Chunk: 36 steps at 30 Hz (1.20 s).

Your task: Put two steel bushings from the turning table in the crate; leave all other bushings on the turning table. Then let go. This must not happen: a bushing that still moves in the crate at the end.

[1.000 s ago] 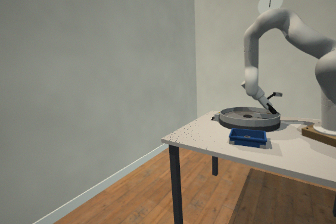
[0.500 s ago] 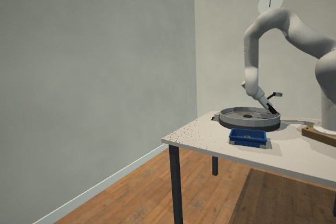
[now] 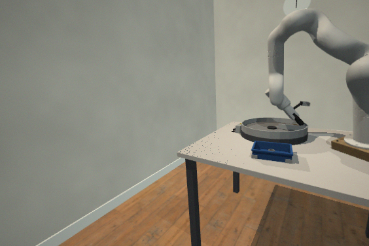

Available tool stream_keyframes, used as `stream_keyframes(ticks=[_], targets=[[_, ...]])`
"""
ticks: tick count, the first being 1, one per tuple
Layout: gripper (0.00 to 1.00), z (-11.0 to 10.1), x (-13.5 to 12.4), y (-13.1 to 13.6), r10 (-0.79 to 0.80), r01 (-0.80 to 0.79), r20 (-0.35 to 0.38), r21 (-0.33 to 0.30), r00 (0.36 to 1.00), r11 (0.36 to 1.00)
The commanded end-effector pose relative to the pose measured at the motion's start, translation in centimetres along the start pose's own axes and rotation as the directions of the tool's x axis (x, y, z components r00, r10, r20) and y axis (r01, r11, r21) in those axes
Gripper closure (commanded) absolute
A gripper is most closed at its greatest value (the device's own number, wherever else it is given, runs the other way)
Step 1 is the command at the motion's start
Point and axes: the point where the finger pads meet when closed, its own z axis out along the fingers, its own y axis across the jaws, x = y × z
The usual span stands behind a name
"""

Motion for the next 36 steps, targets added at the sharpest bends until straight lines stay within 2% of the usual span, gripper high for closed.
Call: stream_keyframes(ticks=[1, 11, 25, 36], targets=[[1.00, 0.0, 0.0, 0.0, 0.000, 0.000, 0.000, 0.000, 1.000, 1.000], [1.00, -0.7, 0.5, 0.0, 0.000, 0.000, 0.000, 0.000, 1.000, 1.000], [1.00, -4.9, 4.1, 0.0, 0.000, 0.000, 0.000, 0.000, 1.000, 1.000], [1.00, -5.1, 4.3, 0.0, 0.000, 0.000, 0.000, 0.000, 1.000, 1.000]])
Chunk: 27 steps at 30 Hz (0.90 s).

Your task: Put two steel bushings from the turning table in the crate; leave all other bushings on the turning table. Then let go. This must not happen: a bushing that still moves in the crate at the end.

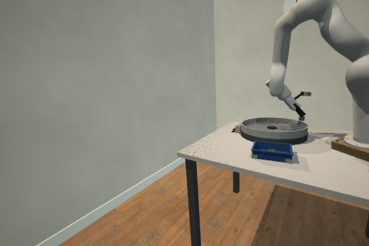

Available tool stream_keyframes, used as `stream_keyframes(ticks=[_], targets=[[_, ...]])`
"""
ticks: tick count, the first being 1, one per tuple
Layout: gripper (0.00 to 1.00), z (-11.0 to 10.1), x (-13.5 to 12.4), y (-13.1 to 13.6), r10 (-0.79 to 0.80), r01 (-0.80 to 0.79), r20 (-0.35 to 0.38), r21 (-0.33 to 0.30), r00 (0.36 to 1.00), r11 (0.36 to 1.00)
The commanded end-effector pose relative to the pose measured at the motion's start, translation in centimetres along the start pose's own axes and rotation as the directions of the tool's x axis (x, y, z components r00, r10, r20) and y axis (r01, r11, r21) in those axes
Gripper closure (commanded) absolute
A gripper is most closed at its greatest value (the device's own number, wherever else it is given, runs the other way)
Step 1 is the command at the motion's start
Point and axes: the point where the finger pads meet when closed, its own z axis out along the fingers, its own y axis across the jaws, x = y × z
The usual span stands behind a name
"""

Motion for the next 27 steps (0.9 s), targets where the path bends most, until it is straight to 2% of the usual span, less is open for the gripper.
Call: stream_keyframes(ticks=[1, 15, 27], targets=[[1.00, -0.2, 0.1, 0.0, 0.001, -0.001, 0.001, 0.001, 1.000, 1.000], [1.00, -0.4, -0.2, 0.6, 0.001, -0.001, 0.001, 0.001, 1.000, 1.000], [1.00, -2.1, -2.1, 5.1, 0.001, -0.001, 0.001, 0.001, 1.000, 1.000]])
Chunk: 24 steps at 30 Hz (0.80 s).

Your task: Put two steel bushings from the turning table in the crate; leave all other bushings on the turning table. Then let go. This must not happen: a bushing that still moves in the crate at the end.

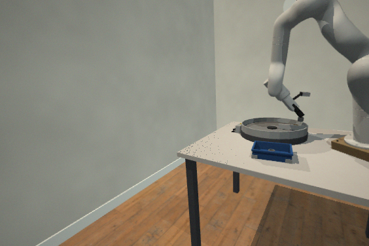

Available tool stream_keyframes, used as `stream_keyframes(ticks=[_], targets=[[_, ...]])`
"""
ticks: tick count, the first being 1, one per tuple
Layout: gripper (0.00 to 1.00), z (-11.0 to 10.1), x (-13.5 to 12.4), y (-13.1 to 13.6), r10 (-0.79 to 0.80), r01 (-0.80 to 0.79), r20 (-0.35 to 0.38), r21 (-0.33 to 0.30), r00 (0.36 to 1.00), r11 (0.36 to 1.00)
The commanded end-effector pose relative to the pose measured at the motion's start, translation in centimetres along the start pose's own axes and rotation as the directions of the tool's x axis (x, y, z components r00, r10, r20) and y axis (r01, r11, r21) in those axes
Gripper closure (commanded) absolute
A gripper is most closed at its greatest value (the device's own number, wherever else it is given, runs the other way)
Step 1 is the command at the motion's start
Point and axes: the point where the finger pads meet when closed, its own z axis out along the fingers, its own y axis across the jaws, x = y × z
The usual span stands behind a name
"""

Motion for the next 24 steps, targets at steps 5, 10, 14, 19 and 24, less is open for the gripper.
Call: stream_keyframes(ticks=[5, 10, 14, 19, 24], targets=[[1.00, -2.0, -2.3, 5.1, 0.001, -0.001, 0.001, 0.001, 1.000, 1.000], [1.00, -2.9, -3.3, 7.6, 0.001, -0.001, 0.001, 0.001, 1.000, 1.000], [1.00, -3.6, -4.2, 9.6, 0.001, -0.001, 0.001, 0.001, 1.000, 1.000], [1.00, -4.5, -5.2, 12.0, 0.001, -0.001, 0.001, 0.001, 1.000, 1.000], [1.00, -5.4, -6.3, 14.4, 0.001, -0.001, 0.001, 0.001, 1.000, 1.000]])
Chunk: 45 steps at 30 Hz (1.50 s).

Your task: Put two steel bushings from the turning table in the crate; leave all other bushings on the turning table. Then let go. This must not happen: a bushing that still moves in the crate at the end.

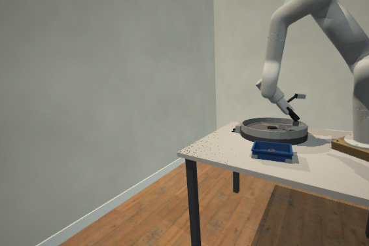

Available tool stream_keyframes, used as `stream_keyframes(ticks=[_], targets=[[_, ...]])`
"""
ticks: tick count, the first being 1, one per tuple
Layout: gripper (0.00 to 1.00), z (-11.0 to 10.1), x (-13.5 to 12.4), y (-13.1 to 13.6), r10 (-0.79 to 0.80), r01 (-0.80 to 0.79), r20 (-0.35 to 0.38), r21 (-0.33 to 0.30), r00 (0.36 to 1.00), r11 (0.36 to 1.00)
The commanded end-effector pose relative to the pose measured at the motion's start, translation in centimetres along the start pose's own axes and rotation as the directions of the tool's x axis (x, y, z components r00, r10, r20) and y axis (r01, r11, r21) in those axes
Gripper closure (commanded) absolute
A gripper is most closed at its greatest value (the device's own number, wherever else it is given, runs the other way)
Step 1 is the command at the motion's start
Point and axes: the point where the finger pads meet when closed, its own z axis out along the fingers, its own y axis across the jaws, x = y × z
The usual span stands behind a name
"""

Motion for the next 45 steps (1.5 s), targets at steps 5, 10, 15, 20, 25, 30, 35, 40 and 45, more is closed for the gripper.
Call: stream_keyframes(ticks=[5, 10, 15, 20, 25, 30, 35, 40, 45], targets=[[1.00, -2.2, -2.5, 5.6, 0.001, -0.001, 0.000, 0.001, 1.000, 1.000], [1.00, -2.9, -3.4, 7.7, 0.001, -0.001, 0.000, 0.001, 1.000, 1.000], [1.00, -3.9, -4.6, 10.4, 0.001, -0.001, 0.000, 0.001, 1.000, 1.000], [1.00, -4.9, -5.7, 13.0, 0.001, -0.001, 0.000, 0.001, 1.000, 1.000], [1.00, -5.6, -6.6, 15.1, 0.001, -0.001, 0.000, 0.001, 1.000, 1.000], [1.00, -6.7, -7.8, 17.9, 0.001, -0.001, 0.000, 0.001, 1.000, 1.000], [1.00, -7.5, -8.8, 20.2, 0.001, -0.001, 0.000, 0.001, 1.000, 1.000], [1.00, -7.9, -9.3, 21.3, 0.001, -0.001, 0.000, 0.001, 1.000, 1.000], [1.00, -7.9, -9.4, 21.4, 0.001, -0.001, 0.000, 0.001, 1.000, 1.000]])
